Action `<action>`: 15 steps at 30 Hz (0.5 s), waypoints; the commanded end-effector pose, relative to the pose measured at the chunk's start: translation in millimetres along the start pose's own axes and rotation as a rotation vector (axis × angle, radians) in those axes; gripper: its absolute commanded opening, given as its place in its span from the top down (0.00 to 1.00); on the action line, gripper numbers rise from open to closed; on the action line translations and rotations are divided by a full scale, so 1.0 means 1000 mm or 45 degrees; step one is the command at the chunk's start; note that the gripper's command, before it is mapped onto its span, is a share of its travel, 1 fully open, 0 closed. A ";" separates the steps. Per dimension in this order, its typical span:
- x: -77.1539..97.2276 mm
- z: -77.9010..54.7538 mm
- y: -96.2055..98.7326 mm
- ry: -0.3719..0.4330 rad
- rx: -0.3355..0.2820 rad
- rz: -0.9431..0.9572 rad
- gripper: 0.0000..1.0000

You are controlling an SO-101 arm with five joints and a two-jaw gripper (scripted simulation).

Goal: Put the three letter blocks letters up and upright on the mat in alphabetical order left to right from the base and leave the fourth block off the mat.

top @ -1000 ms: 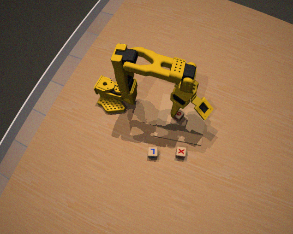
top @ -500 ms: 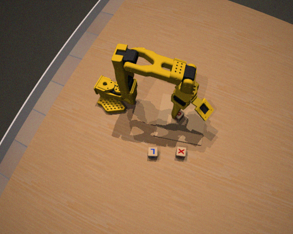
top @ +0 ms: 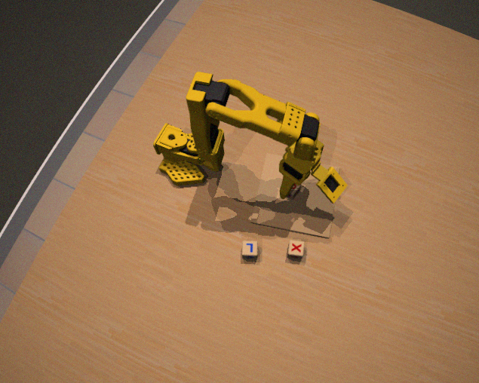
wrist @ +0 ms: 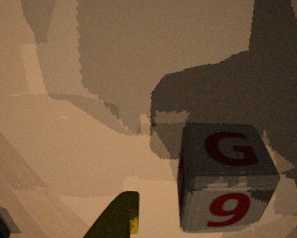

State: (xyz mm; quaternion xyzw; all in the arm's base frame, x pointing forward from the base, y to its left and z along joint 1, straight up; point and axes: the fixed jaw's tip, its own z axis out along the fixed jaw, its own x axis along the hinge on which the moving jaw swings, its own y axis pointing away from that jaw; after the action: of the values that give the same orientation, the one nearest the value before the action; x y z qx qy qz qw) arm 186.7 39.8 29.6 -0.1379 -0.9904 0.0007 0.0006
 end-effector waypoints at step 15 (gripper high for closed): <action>-0.006 0.003 0.004 -0.062 -0.032 0.000 0.68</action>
State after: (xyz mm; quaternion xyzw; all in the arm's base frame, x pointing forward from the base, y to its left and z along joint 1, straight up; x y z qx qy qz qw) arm 185.9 39.6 19.1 -0.1379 -0.9904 0.0005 0.0001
